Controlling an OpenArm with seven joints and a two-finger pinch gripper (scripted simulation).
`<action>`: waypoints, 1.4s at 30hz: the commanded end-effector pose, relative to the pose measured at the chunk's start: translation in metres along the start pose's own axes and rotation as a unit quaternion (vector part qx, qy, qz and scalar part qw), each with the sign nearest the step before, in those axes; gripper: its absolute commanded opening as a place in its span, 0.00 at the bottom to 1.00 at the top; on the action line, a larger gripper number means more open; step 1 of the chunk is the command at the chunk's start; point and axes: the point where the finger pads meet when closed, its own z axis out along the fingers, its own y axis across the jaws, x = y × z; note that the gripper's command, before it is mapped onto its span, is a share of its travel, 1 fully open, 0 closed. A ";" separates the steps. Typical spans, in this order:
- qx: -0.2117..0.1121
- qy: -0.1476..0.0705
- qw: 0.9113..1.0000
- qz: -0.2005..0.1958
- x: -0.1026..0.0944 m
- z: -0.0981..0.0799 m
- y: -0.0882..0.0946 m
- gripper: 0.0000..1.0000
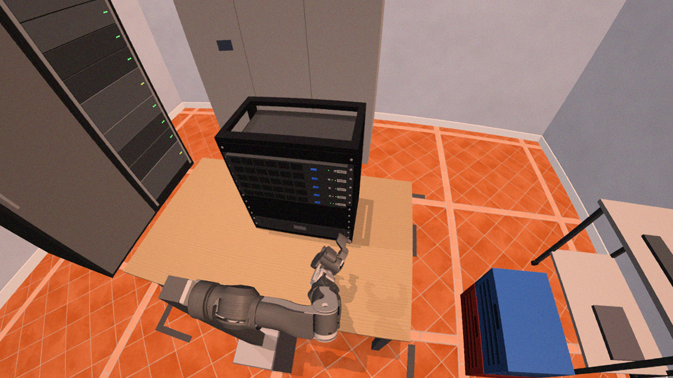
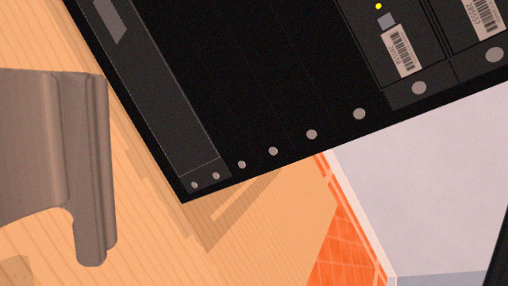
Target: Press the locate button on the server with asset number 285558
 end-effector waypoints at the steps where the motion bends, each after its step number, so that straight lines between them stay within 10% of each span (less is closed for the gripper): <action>1: -0.012 0.003 1.000 -0.026 0.003 0.001 0.004 0.60; 24: -0.077 0.052 0.971 -0.219 0.031 -0.001 0.014 0.60; 42: -0.104 0.079 0.953 -0.274 0.045 -0.003 0.016 0.60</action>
